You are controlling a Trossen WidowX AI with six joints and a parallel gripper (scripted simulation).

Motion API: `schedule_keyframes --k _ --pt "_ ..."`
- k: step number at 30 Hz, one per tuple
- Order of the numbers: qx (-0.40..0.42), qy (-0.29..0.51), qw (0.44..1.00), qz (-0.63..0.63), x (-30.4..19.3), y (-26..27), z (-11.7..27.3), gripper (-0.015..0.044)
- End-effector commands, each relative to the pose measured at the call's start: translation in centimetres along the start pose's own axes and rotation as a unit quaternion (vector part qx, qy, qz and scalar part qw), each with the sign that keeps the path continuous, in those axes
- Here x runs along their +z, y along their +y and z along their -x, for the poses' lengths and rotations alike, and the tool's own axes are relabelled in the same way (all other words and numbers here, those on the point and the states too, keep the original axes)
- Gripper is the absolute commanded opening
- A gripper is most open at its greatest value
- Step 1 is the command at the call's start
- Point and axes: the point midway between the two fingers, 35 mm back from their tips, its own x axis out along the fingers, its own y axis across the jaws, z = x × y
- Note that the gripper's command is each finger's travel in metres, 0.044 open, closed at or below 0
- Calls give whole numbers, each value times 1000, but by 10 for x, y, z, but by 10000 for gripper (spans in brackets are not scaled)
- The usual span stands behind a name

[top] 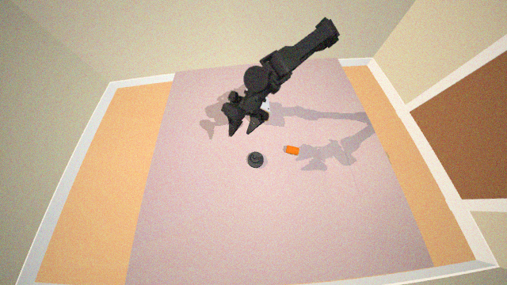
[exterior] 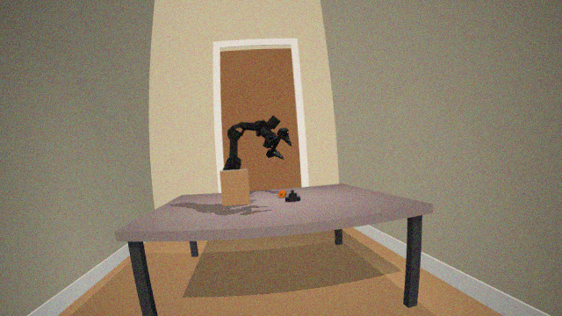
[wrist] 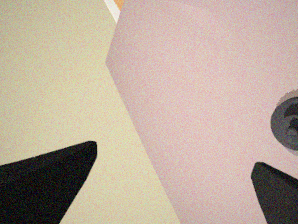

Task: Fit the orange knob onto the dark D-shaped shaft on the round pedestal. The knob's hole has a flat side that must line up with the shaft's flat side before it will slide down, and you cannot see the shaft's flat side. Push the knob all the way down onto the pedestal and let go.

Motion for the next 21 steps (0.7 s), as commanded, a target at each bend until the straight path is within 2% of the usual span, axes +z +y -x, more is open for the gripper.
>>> schedule_keyframes --k 1,6,12,17,21 --pt "-95 36 993 55 -40 -47 -19 440" --pt "-242 82 958 130 -90 -132 -32 440" --pt "-404 115 886 196 -126 -235 -21 440" --pt "-421 118 876 202 -128 -247 -19 440" --pt "-421 118 876 202 -126 -261 -32 440"
